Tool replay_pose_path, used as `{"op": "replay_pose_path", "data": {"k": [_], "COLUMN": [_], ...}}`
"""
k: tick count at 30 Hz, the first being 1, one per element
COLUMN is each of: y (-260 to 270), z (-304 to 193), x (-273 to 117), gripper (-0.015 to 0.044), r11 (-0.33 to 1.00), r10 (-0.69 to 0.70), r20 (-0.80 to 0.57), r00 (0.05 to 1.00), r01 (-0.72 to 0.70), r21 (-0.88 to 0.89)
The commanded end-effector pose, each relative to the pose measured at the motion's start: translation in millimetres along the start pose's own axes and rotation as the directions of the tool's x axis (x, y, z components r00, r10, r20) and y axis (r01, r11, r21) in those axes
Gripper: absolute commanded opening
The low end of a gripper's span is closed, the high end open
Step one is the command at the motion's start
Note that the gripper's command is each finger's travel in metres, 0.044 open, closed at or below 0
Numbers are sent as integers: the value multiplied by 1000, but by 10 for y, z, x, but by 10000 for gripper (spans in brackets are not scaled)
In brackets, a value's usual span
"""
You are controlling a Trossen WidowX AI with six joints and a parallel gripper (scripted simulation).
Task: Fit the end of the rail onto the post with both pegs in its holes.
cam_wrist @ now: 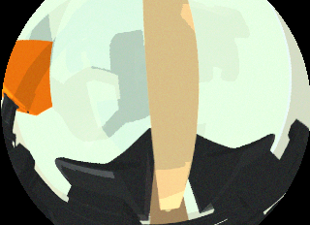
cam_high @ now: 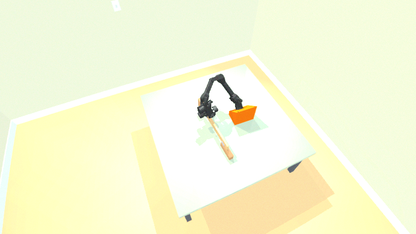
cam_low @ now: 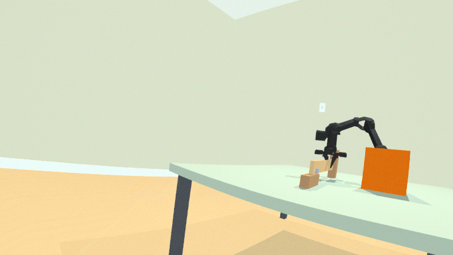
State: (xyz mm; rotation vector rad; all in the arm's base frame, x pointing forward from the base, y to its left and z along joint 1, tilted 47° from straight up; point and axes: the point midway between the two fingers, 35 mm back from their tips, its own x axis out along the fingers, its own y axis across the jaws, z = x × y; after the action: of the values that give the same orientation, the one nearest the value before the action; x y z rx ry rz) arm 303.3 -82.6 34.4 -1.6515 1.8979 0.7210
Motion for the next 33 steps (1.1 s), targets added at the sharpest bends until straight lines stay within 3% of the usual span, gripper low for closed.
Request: {"op": "replay_pose_path", "data": {"k": [1,33], "y": [-4,-8], "z": [-3,-100], "x": [-13,-14], "gripper": [0,0], "r11": [1000,1000], "r10": [-3,-3], "r20": [4,4], "r00": [1000,1000], "r01": [3,3], "r21": [-2,-2]}}
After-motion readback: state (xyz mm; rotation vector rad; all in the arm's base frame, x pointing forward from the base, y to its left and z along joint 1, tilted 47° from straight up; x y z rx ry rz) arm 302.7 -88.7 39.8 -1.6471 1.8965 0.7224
